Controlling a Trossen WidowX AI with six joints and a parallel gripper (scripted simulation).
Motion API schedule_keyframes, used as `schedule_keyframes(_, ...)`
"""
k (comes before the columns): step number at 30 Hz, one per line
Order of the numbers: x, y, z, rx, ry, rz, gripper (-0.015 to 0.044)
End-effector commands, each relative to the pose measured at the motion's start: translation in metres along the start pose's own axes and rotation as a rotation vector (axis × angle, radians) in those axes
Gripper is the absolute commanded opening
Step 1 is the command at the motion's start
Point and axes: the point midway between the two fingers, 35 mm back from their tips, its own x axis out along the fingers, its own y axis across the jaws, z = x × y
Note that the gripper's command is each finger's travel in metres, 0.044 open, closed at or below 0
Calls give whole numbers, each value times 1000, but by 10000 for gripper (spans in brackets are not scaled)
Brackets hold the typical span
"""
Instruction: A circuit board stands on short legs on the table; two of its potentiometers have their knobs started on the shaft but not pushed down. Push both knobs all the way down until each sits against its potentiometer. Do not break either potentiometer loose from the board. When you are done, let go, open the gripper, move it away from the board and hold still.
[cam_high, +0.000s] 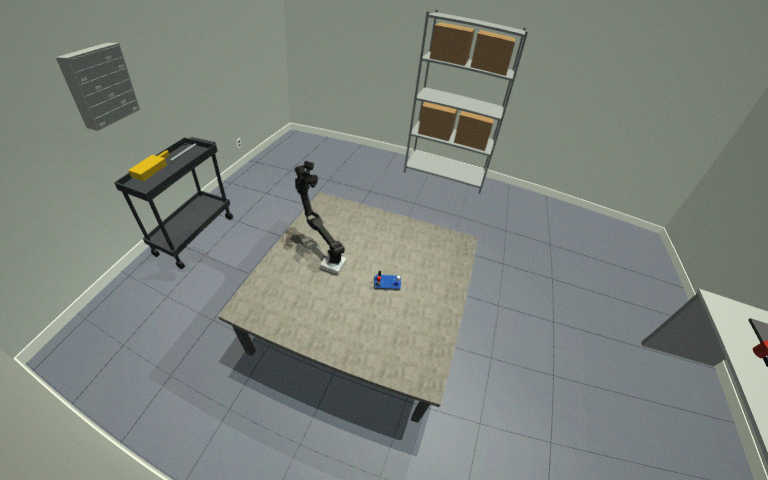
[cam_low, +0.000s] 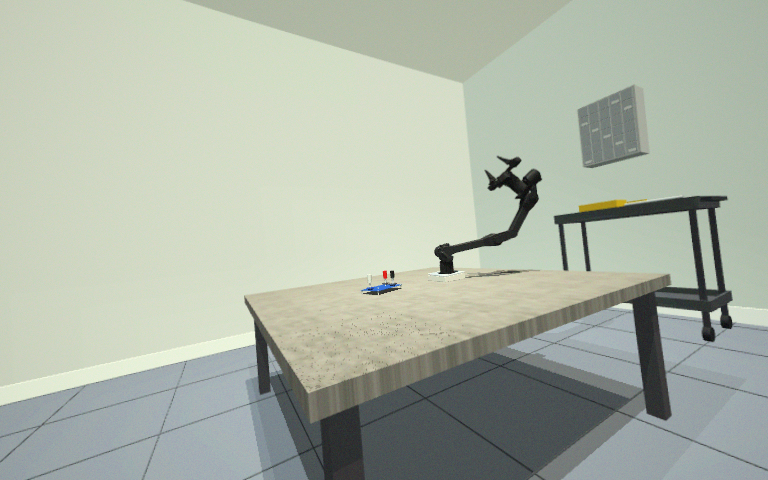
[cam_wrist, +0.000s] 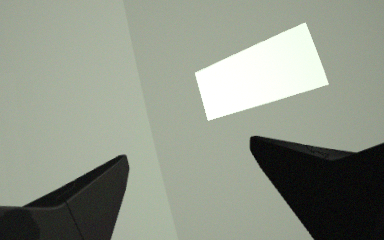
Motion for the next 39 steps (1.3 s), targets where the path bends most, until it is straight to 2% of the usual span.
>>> schedule_keyframes(1,2,0,1,-1,-4,3,374)
schedule_keyframes(8,76,19,43,-22,-164,134,190)
schedule_keyframes(15,132,47,90,-29,-336,241,6)
schedule_keyframes(24,196,93,166,-45,-561,405,0)
schedule_keyframes(30,220,120,207,8,-631,502,0)
schedule_keyframes(39,243,180,293,-34,-846,699,0)
